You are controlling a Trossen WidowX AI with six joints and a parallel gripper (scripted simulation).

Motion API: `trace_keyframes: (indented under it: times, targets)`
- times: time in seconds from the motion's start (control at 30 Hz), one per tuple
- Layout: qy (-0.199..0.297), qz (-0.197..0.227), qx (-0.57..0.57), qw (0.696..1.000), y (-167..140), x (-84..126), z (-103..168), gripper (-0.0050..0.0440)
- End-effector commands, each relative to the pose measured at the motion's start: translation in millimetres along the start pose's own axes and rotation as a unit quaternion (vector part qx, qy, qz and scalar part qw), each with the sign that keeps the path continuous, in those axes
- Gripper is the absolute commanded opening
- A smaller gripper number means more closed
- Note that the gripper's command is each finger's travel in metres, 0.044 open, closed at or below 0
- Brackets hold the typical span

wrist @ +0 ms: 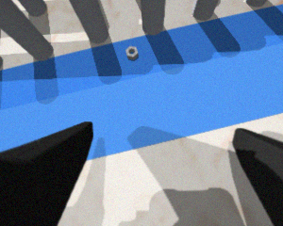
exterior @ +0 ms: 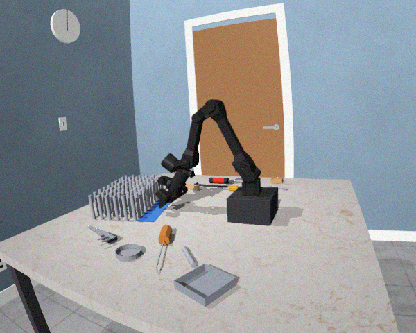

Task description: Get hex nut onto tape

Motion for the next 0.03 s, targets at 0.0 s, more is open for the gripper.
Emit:
trace_keyframes:
  times: [0.0]
  targets:
    - [-0.018,0.002,-0.001,1.000,-2.7,2.7,-11.2,0.0400]
Point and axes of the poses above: the point midway between the two fingers, 35 mm back from their tips, its own x axis back along the fingers, its own y axis across the jaws, z = x × y, the point moved 4 cm from there along x, back along the fingers, and after that the axes turned 12 degrees about x, right-handed, at the moved point
